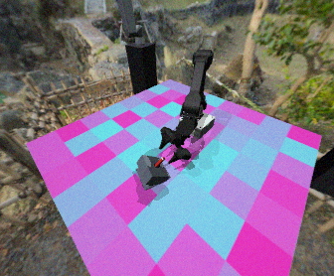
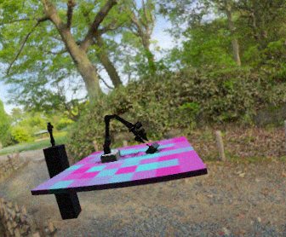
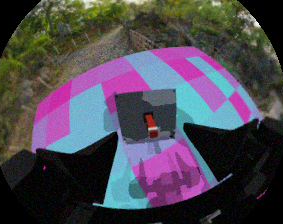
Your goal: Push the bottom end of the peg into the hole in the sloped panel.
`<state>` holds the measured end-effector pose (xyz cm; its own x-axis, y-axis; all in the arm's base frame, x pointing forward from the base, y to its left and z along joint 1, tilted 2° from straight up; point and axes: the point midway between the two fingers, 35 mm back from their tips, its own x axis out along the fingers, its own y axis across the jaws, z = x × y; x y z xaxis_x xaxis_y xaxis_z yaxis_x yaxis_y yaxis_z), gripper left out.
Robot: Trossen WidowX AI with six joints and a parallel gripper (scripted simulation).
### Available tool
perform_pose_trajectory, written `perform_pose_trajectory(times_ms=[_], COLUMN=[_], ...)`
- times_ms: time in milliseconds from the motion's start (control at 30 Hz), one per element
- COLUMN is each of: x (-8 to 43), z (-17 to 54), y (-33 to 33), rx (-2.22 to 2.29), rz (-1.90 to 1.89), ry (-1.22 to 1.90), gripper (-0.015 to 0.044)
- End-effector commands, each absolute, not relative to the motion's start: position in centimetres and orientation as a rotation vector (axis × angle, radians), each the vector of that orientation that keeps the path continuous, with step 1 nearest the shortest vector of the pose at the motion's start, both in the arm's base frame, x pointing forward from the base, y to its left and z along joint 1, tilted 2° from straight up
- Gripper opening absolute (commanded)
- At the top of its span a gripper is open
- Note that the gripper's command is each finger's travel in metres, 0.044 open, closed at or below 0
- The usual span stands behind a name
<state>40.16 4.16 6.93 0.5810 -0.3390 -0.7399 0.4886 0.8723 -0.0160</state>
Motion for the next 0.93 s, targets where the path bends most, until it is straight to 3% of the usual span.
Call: perform_pose_trajectory(times_ms=[0,900], x=[39.7,37.3], z=[7.8,10.5], y=[4.5,6.0], rx=[0.201,0.198], rz=[-0.49,-0.488], ry=[0.814,0.818], gripper=[0.044,0.044])
